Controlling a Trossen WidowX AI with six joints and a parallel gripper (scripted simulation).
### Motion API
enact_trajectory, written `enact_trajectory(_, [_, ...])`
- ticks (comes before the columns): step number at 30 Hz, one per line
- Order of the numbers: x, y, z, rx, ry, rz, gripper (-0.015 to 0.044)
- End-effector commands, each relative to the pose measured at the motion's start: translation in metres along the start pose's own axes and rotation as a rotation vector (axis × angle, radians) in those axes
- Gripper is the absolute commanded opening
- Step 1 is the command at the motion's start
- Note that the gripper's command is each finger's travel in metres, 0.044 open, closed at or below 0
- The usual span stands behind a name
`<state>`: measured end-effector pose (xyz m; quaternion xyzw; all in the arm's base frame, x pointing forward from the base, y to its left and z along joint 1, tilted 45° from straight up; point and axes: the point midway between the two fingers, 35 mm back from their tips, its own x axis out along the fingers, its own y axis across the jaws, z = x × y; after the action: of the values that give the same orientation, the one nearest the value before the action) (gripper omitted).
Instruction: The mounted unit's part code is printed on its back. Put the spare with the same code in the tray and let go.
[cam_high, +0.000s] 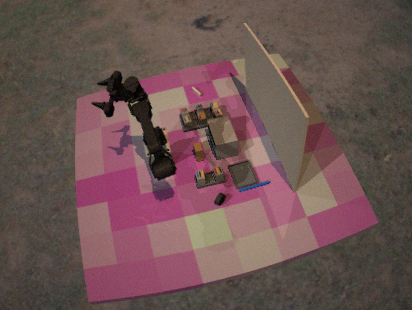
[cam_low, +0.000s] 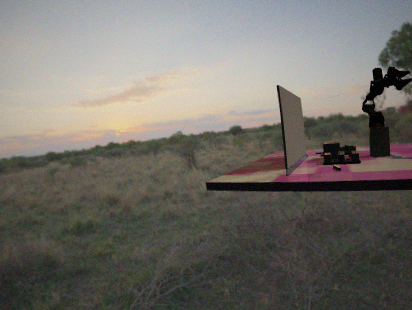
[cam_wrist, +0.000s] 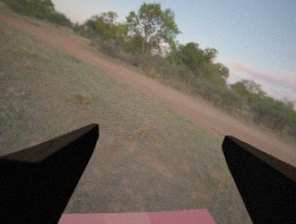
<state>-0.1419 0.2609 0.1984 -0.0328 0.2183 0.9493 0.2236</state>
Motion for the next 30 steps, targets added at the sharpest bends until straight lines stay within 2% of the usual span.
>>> enact_trajectory(1, [-0.019,-0.065,0.011,0.185,0.001,-0.259,0.044])
enact_trajectory(8, [-0.087,-0.166,0.007,0.518,0.006,-0.707,0.044])
enact_trajectory(16, [-0.201,-0.236,-0.03,0.902,0.018,-1.178,0.044])
enact_trajectory(23, [-0.314,-0.25,-0.08,1.241,0.06,-1.563,0.044])
enact_trajectory(30, [-0.416,-0.219,-0.134,1.577,0.185,-1.888,0.044])
